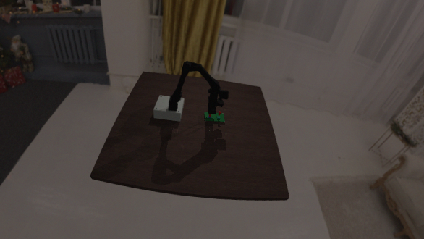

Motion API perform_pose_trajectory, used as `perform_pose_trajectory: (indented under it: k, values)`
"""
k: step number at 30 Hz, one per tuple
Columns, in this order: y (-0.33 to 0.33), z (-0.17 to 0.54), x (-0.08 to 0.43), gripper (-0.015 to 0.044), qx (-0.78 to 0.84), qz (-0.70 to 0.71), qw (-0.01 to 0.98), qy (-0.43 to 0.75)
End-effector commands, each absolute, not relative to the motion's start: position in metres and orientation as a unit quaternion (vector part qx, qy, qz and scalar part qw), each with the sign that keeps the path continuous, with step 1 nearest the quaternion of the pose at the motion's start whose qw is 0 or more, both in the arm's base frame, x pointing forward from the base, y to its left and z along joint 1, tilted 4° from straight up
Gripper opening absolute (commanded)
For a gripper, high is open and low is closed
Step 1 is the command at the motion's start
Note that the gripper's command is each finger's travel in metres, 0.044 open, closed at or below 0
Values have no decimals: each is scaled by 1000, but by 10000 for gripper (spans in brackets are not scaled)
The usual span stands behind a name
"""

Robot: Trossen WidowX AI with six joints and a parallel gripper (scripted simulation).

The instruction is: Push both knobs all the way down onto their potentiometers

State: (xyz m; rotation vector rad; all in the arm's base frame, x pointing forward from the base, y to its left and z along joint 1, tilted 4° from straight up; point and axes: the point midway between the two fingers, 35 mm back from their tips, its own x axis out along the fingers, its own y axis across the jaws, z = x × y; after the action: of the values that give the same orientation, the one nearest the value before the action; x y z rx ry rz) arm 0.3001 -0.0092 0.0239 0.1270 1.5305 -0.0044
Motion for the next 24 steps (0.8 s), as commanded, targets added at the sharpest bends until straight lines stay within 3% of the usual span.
perform_pose_trajectory:
  k: [1,14,22,24]
  values:
    - [-10,24,301,0,58,-4,720,691]
    - [-11,42,301,0,58,-4,720,691]
    - [-10,37,299,210,59,-3,718,694]
    - [-11,41,305,157,59,-3,718,694]
